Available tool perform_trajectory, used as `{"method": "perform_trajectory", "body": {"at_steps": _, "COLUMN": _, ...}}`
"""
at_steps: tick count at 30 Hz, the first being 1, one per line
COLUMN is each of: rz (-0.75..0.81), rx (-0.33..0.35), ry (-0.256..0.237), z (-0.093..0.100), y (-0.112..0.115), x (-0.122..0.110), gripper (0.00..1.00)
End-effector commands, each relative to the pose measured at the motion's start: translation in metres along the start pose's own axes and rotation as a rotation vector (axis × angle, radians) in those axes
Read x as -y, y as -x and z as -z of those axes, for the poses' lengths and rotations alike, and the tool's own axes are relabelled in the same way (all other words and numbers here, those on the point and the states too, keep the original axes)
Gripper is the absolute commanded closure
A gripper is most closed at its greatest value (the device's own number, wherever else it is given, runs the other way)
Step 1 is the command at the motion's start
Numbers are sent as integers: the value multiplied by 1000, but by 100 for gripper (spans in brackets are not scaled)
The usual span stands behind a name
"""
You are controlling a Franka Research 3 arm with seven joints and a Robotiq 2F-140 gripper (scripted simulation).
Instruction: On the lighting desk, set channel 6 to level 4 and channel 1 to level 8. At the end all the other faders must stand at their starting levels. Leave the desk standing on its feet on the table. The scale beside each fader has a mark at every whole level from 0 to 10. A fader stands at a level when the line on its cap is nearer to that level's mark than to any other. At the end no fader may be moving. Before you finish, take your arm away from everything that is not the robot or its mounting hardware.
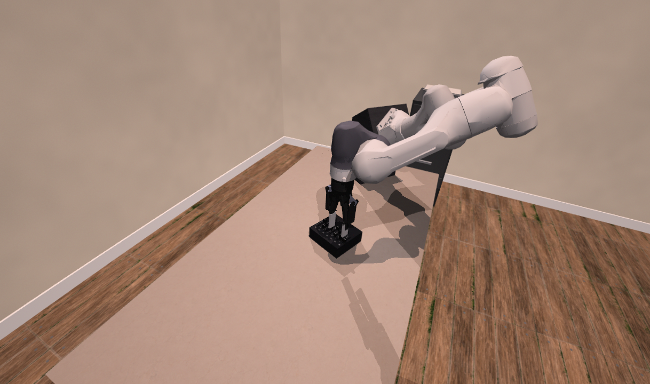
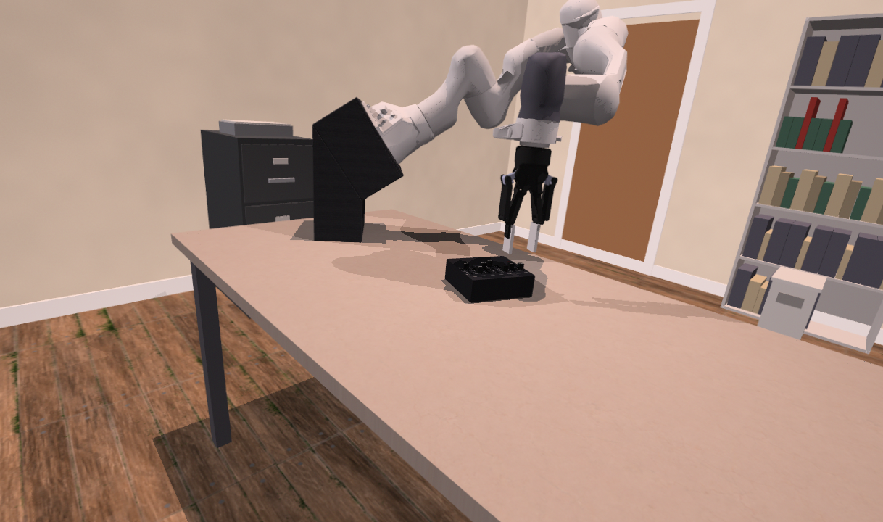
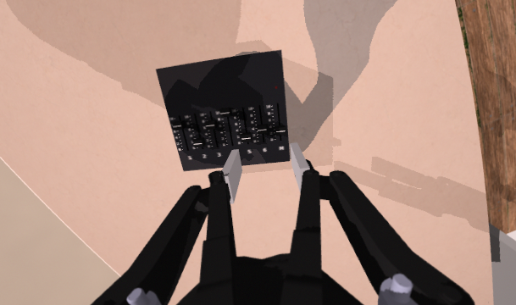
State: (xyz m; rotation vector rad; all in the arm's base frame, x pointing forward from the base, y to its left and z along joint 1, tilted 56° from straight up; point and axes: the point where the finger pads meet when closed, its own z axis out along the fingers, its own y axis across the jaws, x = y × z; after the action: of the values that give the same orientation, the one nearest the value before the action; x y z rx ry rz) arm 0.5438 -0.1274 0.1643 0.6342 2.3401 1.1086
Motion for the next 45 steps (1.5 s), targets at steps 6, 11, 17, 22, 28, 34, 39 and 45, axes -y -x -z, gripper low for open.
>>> {"method": "perform_trajectory", "body": {"at_steps": 6, "rz": -9, "rx": -1, "ry": 0, "z": 15, "y": -1, "x": 1, "gripper": 0}}
{"method": "perform_trajectory", "body": {"at_steps": 11, "rz": -9, "rx": -1, "ry": 0, "z": 34, "y": -1, "x": 1, "gripper": 0}}
{"method": "perform_trajectory", "body": {"at_steps": 17, "rz": -9, "rx": -1, "ry": 0, "z": 53, "y": -1, "x": 1, "gripper": 0}}
{"method": "perform_trajectory", "body": {"at_steps": 22, "rz": -9, "rx": -1, "ry": 0, "z": 62, "y": -1, "x": 1, "gripper": 0}}
{"method": "perform_trajectory", "body": {"at_steps": 28, "rz": -9, "rx": -1, "ry": 0, "z": 65, "y": -1, "x": 1, "gripper": 0}}
{"method": "perform_trajectory", "body": {"at_steps": 34, "rz": -9, "rx": -1, "ry": 0, "z": 65, "y": -1, "x": 1, "gripper": 0}}
{"method": "perform_trajectory", "body": {"at_steps": 39, "rz": -9, "rx": -1, "ry": 0, "z": 65, "y": -1, "x": 1, "gripper": 0}}
{"method": "perform_trajectory", "body": {"at_steps": 45, "rz": -9, "rx": -1, "ry": 0, "z": 65, "y": -1, "x": 1, "gripper": 0}}
